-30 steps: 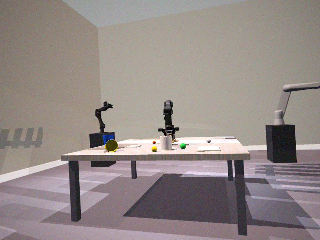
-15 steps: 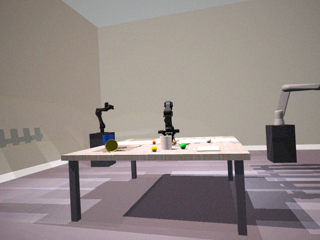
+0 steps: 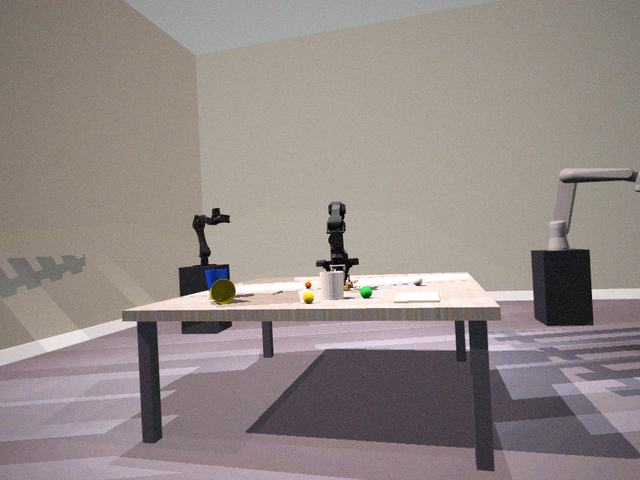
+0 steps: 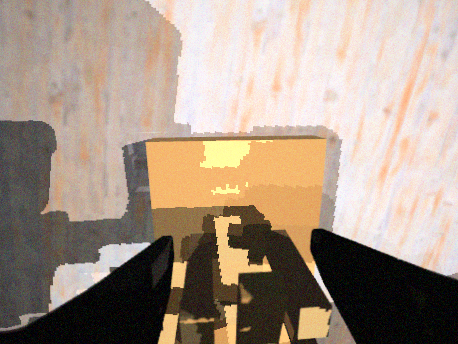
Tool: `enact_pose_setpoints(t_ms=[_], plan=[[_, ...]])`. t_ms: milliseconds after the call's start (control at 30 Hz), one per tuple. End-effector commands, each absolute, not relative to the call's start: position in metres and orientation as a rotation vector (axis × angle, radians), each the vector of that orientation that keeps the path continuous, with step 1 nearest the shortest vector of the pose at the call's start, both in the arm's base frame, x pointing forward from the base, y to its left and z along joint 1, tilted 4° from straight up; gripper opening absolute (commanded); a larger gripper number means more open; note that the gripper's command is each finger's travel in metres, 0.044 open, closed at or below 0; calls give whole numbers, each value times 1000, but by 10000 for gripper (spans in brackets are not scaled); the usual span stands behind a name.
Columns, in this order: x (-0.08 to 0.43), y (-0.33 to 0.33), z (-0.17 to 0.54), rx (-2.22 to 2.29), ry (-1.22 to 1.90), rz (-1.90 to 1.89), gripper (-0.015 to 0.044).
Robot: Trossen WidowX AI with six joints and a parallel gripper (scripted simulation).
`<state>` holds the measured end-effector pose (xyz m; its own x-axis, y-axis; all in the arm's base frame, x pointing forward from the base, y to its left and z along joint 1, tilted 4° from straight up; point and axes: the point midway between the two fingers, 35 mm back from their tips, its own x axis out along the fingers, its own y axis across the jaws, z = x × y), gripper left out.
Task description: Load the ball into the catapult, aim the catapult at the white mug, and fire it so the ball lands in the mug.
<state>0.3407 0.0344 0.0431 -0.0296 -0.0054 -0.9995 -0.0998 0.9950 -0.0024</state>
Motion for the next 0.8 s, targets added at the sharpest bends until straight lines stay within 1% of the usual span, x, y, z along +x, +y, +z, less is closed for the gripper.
enact_pose_setpoints(t_ms=[0, 67, 233, 300, 367, 400, 633, 767], plan=[[342, 34, 46, -82, 1598, 76, 394], [345, 35, 64, -82, 1598, 76, 440], [346, 35, 134, -82, 1599, 76, 440], [344, 35, 143, -82, 1599, 76, 440], [344, 35, 143, -82, 1599, 76, 440], [348, 35, 127, -83, 1595, 76, 440], [342, 35, 136, -82, 1605, 73, 440], [341, 35, 99, -82, 1605, 73, 440]])
